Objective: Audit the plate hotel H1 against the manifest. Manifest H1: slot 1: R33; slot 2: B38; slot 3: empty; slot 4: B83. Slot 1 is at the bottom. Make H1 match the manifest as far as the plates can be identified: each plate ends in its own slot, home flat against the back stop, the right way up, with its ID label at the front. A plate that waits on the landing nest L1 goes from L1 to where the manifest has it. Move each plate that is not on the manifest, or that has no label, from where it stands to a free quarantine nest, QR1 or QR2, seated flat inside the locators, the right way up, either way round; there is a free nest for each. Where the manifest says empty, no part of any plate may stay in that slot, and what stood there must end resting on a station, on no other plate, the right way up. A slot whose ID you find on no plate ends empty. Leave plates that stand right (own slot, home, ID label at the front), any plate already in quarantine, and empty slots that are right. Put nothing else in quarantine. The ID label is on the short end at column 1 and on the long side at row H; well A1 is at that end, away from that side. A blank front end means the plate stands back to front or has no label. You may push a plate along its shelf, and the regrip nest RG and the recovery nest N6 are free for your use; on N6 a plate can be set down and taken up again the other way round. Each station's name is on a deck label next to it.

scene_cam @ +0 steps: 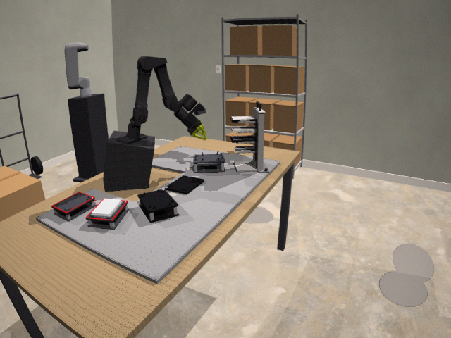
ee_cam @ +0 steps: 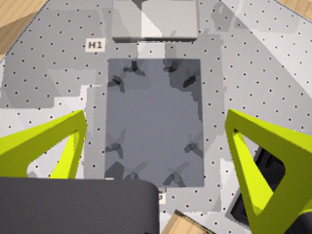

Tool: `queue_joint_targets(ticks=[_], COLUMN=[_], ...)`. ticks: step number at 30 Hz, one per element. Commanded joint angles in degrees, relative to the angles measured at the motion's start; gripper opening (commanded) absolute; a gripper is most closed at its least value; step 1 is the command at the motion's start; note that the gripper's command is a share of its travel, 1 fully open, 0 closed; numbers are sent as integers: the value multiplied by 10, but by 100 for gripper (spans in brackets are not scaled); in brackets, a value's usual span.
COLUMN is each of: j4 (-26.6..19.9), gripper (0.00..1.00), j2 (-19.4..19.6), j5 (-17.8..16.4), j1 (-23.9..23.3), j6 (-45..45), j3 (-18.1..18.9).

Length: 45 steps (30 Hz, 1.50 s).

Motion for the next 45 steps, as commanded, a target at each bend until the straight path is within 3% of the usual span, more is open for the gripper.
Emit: queue_joint_targets(ticks=[1,7,13,14,17,45], j4=[60,125,125,124,106,76], gripper=[100,100,100,100,100,100], j2=[35,92,71,73,98,133], j5=[-2,-4,-2,-6,-10,-31], j1=[-8,-10,-8,-12,-15,-40], j6=[-3,-4,-4,-6,-9,-21], j3=[-17,-21,-16,2,11,81])
